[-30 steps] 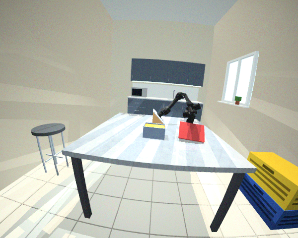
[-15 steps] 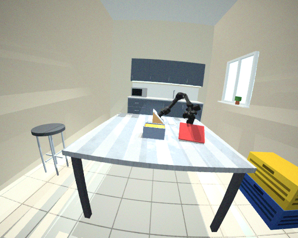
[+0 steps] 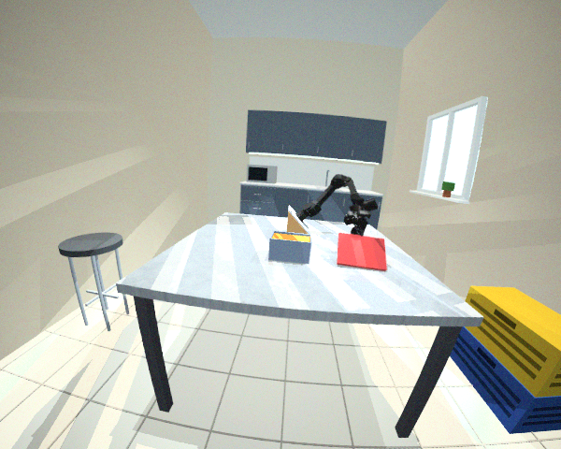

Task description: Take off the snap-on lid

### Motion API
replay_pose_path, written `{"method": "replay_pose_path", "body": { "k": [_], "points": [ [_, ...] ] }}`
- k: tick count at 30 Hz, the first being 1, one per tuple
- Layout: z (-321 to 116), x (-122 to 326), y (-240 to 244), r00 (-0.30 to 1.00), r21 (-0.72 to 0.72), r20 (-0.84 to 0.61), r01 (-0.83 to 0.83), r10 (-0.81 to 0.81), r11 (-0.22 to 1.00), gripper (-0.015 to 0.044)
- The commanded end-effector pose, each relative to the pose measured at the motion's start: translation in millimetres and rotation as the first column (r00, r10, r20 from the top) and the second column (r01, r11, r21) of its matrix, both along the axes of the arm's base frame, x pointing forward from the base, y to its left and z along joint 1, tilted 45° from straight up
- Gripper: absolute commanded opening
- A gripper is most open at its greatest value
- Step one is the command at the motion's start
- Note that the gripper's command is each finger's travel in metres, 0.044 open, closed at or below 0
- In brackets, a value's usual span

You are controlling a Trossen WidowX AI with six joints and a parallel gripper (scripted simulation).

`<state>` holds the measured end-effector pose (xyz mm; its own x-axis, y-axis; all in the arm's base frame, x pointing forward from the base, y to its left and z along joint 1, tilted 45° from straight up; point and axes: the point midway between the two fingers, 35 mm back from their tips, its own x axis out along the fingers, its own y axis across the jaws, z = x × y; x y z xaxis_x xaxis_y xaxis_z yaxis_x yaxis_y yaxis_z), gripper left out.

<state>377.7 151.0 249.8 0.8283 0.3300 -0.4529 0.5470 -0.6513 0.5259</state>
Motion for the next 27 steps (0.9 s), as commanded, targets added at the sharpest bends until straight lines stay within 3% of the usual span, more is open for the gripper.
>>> {"method": "replay_pose_path", "body": {
  "k": [1,27],
  "points": [
    [-9,-1,6,1.0,-0.004,-0.014,-0.01,0.01,1.0,0.0],
    [-23,1,20,1.0,-0.003,-0.014,-0.01,0.01,1.0,0.0]
  ]
}}
